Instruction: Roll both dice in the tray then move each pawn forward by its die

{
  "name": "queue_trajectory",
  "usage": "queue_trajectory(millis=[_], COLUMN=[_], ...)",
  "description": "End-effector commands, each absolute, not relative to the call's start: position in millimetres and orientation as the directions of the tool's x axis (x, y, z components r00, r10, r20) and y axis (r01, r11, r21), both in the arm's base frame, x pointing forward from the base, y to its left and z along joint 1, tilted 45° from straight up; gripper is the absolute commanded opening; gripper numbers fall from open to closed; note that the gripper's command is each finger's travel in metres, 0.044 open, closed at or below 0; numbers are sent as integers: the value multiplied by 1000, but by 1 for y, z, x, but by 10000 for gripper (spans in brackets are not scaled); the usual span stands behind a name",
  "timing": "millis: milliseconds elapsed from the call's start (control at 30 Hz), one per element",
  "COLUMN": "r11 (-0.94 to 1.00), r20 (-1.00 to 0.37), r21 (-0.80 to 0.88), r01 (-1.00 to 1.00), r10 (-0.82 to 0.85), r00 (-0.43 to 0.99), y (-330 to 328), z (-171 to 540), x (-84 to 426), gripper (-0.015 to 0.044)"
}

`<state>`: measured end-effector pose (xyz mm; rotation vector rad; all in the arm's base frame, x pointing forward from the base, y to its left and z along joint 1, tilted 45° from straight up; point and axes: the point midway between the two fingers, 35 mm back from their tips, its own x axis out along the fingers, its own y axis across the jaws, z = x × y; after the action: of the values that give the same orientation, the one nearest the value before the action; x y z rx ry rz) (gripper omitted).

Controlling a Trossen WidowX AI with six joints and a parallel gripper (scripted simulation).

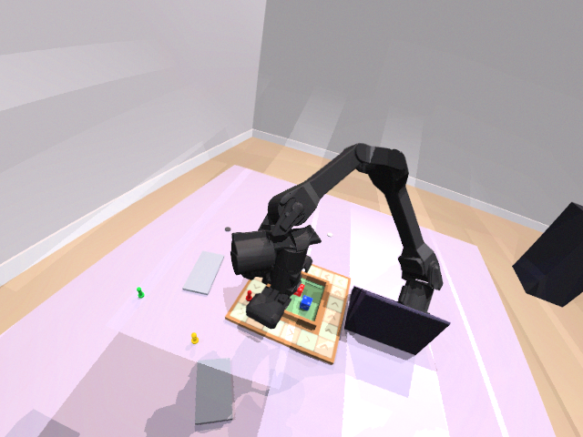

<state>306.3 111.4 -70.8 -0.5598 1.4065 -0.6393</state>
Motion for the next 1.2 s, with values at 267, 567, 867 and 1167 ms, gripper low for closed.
queue_trajectory(millis=[267, 567, 867, 1167], r11=[716, 716, 715, 715], r20=[-715, -715, -713, -713], r21=[-693, -693, -695, -695], r01=[80, 80, 80, 80], r10=[-697, -698, -699, -699], r00=[51, 51, 51, 51], y=[88, 77, 56, 53], z=[-89, -98, -119, -121], x=[270, 261, 262, 262], gripper=[0, 0, 0, 0])
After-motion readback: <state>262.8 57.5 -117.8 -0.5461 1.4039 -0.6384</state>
